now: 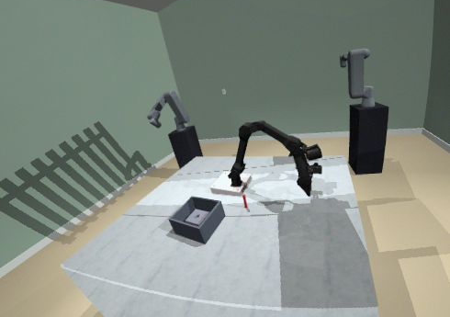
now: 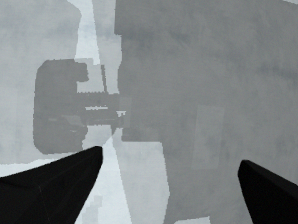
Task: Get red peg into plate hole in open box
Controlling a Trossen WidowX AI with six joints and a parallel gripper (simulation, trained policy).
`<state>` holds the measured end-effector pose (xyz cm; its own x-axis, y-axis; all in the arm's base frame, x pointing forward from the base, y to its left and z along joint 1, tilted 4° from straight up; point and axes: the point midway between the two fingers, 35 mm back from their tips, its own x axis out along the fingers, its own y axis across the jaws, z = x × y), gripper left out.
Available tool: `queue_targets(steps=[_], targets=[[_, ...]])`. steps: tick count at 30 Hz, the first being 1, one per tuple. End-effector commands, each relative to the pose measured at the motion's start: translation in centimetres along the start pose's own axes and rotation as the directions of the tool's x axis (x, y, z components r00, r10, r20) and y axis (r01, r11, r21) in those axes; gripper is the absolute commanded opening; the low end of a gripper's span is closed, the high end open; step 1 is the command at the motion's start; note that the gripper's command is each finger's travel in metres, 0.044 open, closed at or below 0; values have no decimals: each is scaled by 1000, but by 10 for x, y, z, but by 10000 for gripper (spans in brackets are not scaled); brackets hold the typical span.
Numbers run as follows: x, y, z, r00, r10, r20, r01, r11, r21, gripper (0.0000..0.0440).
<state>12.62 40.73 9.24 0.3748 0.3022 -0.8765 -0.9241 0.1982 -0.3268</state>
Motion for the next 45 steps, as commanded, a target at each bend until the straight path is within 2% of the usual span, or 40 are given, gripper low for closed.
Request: queue_targets(steps=[1,2,11,21,33,45], targets=[[-3,-3,-2,1000,-3,-6,3,1000,16,422],[-5,-7,-7,1000,-4,-19,5,999,38,438],[-21,-39,-53,987,24,-159,28,950,312,440],[-39,-64,-102,953,68,-294,121,806,580,440],[-57,-84,-158,896,139,-421,292,529,797,440],[-68,-92,-211,834,225,-504,473,179,863,440]])
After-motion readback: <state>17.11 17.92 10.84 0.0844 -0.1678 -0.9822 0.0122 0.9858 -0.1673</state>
